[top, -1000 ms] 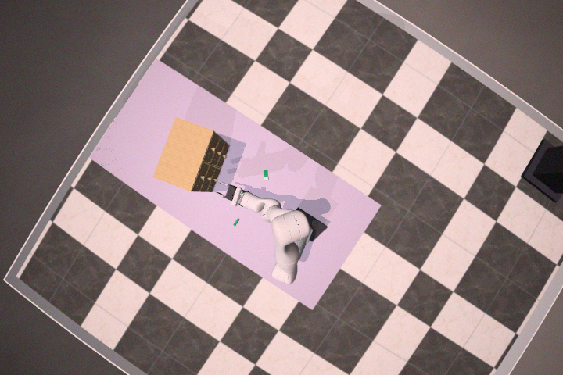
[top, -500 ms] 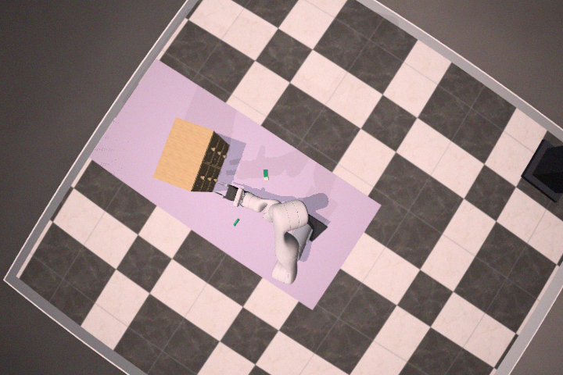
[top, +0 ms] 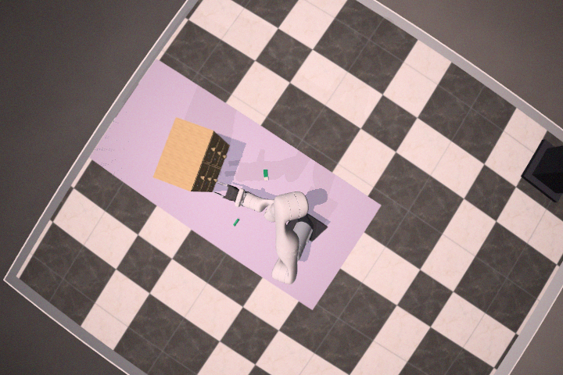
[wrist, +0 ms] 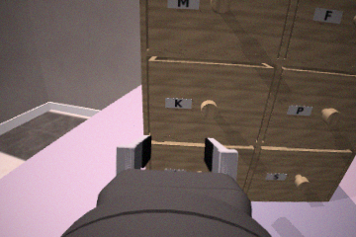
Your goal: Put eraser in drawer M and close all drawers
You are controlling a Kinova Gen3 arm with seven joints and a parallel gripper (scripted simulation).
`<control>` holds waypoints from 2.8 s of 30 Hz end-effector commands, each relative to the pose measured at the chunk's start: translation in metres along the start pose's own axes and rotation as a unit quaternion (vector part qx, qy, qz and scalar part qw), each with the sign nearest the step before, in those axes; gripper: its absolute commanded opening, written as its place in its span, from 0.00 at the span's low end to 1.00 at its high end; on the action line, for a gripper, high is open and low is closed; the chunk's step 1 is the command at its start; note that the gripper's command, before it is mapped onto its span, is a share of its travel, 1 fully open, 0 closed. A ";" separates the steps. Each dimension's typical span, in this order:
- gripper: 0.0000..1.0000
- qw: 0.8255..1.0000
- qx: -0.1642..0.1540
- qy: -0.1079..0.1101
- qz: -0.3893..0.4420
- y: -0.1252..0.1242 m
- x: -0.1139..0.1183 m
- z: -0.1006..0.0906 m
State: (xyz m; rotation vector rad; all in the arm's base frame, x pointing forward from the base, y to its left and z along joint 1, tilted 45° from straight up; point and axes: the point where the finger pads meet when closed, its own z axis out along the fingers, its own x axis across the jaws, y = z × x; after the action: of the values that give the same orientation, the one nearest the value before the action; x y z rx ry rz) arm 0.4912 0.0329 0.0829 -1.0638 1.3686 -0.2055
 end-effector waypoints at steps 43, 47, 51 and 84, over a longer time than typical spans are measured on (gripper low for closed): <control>1.00 0.999 0.047 0.000 0.005 0.006 0.000 0.009; 1.00 0.999 0.048 0.000 0.005 0.006 0.000 0.009; 1.00 0.999 0.048 0.000 0.005 0.006 -0.001 0.009; 1.00 0.999 0.048 0.000 0.005 0.079 -0.001 0.044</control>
State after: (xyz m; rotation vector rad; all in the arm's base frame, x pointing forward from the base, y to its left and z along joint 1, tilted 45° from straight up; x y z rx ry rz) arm 0.4925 0.0929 0.0231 -0.9755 1.3583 -0.2557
